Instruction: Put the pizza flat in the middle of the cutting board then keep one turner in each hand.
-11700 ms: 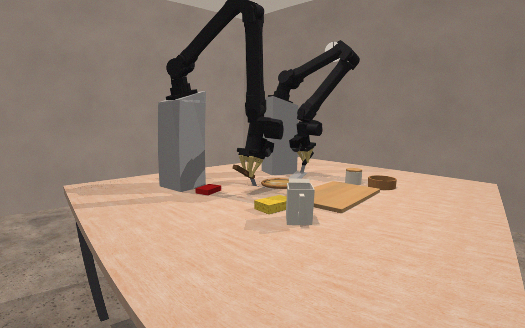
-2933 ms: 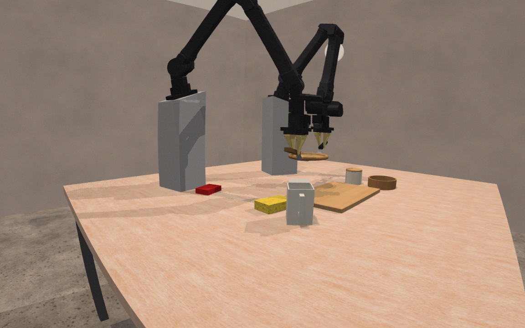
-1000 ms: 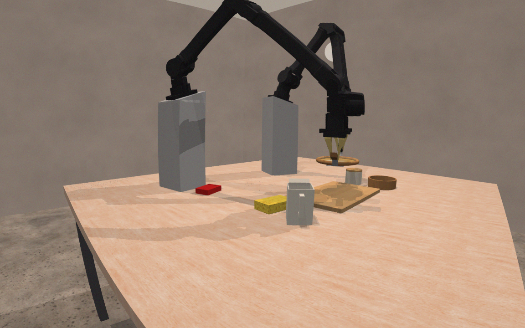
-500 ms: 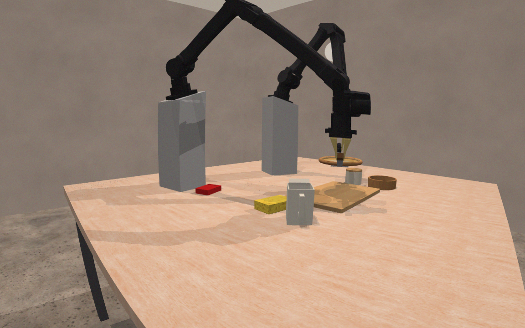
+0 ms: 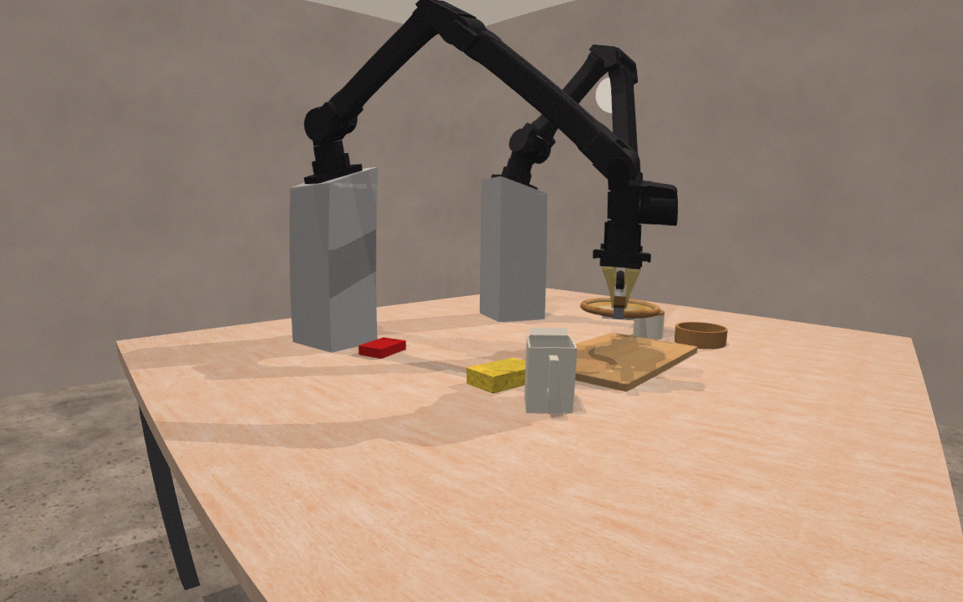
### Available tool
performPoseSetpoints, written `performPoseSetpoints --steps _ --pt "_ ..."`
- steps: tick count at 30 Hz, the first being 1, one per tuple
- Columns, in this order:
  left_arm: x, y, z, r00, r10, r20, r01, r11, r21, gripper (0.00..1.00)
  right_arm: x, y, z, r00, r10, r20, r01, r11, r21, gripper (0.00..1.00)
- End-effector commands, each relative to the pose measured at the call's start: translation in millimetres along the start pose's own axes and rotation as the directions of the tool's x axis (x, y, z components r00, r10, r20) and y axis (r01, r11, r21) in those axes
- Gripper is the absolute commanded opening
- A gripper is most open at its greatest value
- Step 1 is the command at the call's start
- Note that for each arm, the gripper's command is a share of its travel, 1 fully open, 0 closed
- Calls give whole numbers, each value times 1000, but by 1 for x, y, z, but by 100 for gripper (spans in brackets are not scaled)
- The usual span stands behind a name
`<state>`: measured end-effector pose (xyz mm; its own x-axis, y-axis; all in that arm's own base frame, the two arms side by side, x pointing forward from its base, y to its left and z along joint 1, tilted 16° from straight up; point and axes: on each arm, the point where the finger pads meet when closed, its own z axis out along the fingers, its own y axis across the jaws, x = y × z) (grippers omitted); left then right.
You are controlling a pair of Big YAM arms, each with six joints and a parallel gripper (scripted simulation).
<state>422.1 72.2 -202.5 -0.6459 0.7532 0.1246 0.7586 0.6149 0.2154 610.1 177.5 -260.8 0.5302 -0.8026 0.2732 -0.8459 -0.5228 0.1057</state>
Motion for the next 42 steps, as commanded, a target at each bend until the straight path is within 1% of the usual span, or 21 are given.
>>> performPoseSetpoints --steps 1,4,5,8,10,11,13,15,17,18,21,22,25,27,28,31,33,35,38,40,42 --pt "-9 21 5 1000 -11 24 12 999 -37 6 18 -26 -19 1000 2 -2 -2 999 43 6" --pt "-10 21 3 1000 -11 25 12 999 -36 6 22 -30 -26 1000 12 -6 -12 998 64 6" --pt "-10 10 6 1000 8 19 -7 1000 -27 6 12 -30 -10 1000 6 -7 -5 998 65 6" --pt "5 -2 17 1000 -1 2 1 1000 -7 6 22 -27 -2 1000 20 -11 -19 998 65 6" --pt "-6 16 18 1000 -8 19 9 999 -33 6 14 -8 13 1000 7 -1 -7 999 31 6" --pt "-4 13 21 1000 -7 10 7 1000 -22 6 14 -7 15 1000 7 -1 -7 1000 30 6" --pt "-6 15 22 1000 -9 16 10 999 -30 6 17 -12 14 1000 7 -3 -7 999 32 6" --pt "-12 15 18 1000 6 15 -6 1000 -27 6 5 -29 7 1000 -9 -12 10 997 70 6" --pt "-7 16 28 1000 -6 10 6 1000 -22 6 16 -30 6 1000 8 -12 -7 997 75 6" --pt "-7 16 30 1000 -7 13 8 1000 -28 6 22 -22 10 1000 9 -5 -8 999 43 6" --pt "-7 16 30 1000 -9 12 9 1000 -27 6 24 -26 2 1000 13 -7 -13 999 53 6" --pt "-9 10 30 1000 4 13 -4 1000 -27 6 6 -25 13 1000 -6 -5 6 999 40 6" --pt "-5 12 40 1000 -7 11 7 1000 -27 6 21 -27 23 1000 18 -11 -17 998 66 6" --pt "5 -3 46 1000 -1 -4 1 1000 -6 6 16 -12 35 1000 7 -6 -7 999 39 6" --pt "-3 11 46 1000 -6 3 7 1000 -20 6 14 -5 40 1000 5 -5 -5 1000 30 6" --pt "-10 11 46 1000 4 15 -4 999 -33 6 20 -17 36 1000 9 -10 -9 999 41 6" --pt "-8 15 44 1000 -1 5 1 1000 -22 6 8 -26 35 1000 -4 -15 5 998 67 6" --pt "-5 13 56 1000 -6 5 6 1000 -23 6 13 -27 35 1000 1 -15 0 998 67 6" --pt "-5 13 55 1000 -8 4 8 1000 -23 6 17 -24 28 1000 1 -12 -1 999 52 6" --pt "-12 8 58 1000 10 11 -10 1000 -28 6 20 -18 45 1000 5 -9 -5 999 34 6" --pt "-4 10 65 1000 -7 3 7 1000 -24 6 23 -24 49 1000 13 -16 -12 998 60 6"
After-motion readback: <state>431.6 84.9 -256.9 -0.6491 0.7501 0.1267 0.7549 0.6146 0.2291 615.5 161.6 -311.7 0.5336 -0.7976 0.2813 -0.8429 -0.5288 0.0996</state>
